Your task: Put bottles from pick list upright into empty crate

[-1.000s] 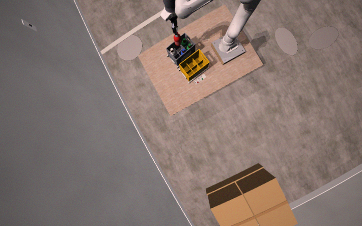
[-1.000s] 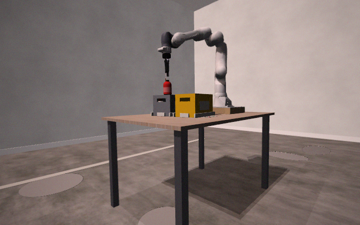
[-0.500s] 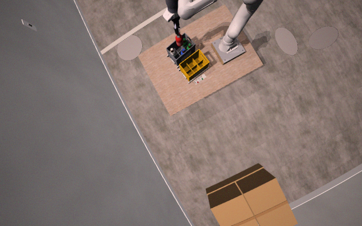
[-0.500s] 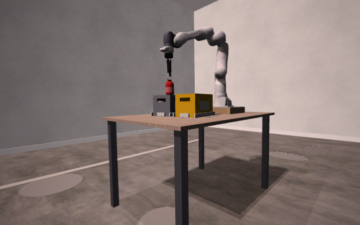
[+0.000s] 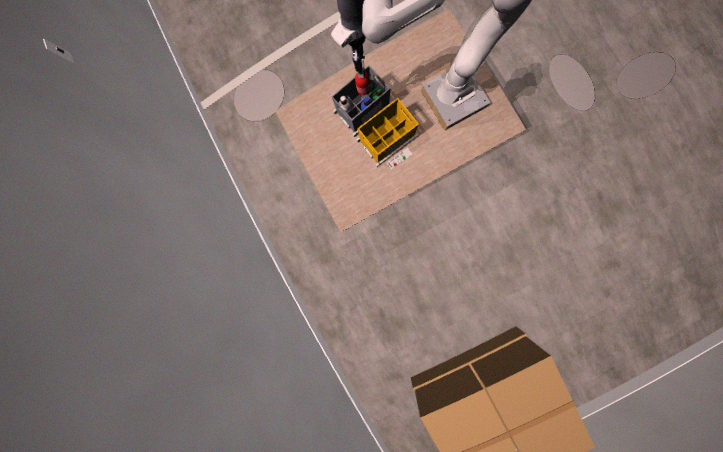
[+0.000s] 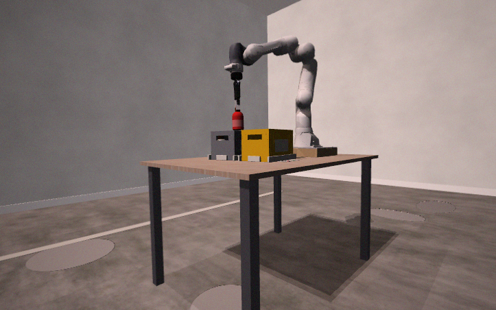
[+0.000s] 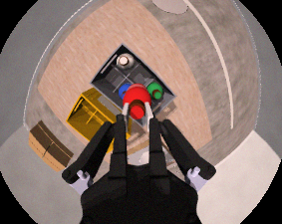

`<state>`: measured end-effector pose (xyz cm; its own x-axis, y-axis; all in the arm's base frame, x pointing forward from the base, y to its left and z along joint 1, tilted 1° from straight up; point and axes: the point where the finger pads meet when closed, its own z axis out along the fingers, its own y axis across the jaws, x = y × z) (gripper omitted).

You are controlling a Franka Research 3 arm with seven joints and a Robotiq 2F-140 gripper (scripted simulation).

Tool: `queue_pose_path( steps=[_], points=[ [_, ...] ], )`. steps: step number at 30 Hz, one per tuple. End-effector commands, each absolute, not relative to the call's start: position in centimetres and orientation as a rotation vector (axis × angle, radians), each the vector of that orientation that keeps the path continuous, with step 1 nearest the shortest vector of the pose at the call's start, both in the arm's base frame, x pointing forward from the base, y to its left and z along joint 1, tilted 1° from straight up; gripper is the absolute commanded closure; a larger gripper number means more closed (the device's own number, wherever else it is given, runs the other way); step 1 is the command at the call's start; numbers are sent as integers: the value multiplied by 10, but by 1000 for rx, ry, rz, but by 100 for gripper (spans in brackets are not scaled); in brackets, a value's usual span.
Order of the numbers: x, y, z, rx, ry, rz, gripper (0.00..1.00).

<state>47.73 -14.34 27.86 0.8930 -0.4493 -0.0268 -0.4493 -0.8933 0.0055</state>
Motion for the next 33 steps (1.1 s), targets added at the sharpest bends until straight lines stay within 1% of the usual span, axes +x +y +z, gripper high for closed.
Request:
queue_pose_path(
  steps=[1, 33],
  points=[
    [478, -139, 283, -3056, 727, 18, 100],
    [445, -94, 284, -3056, 727, 18, 100]
  ],
)
